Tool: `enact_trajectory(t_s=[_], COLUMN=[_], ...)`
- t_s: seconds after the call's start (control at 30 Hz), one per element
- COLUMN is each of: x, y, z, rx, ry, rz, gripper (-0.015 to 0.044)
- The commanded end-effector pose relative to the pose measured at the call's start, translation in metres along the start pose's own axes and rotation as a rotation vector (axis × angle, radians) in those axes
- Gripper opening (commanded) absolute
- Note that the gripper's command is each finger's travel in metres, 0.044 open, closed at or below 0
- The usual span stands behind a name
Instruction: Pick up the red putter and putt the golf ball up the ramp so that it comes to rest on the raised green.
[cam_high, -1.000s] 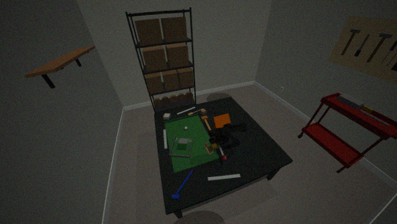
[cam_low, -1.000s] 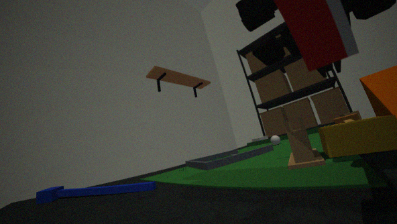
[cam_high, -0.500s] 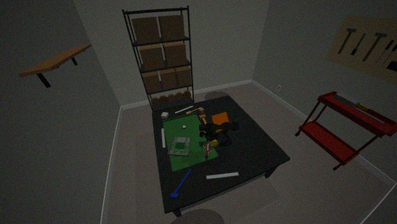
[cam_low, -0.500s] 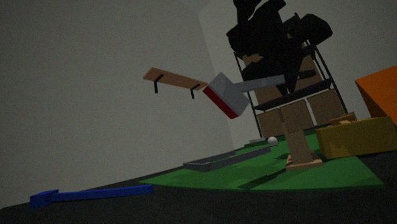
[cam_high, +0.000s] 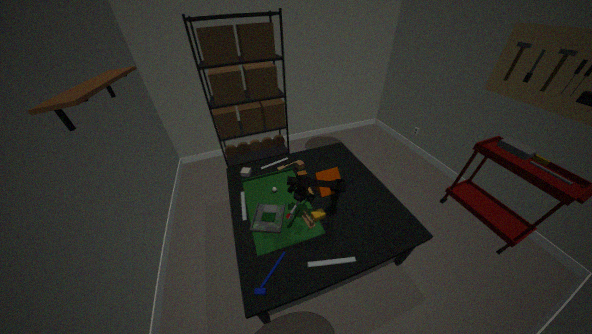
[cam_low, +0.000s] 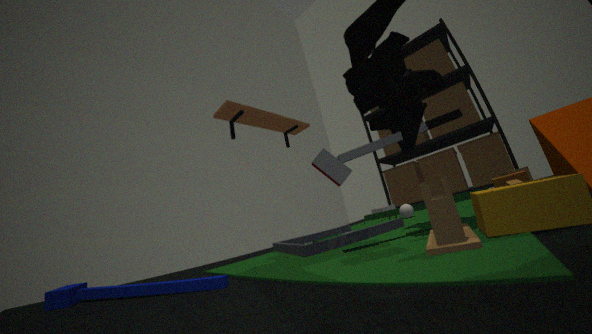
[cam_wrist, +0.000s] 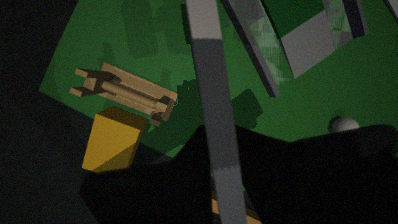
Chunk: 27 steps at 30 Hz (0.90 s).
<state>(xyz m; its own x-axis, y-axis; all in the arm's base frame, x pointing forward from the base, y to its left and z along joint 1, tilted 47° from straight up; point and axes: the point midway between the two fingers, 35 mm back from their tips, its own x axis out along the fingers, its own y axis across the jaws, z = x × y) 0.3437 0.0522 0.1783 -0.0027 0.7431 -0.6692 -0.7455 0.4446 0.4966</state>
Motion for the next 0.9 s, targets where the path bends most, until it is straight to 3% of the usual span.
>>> enact_trajectory(t_s=[0.0, 0.87], x=[-0.001, -0.003], y=[-0.03, -0.16], z=[-0.011, -0.11], rx=[0.121, 0.754], ry=[0.018, 0.094], rz=[-0.01, -0.03], gripper=[0.0, 0.0])
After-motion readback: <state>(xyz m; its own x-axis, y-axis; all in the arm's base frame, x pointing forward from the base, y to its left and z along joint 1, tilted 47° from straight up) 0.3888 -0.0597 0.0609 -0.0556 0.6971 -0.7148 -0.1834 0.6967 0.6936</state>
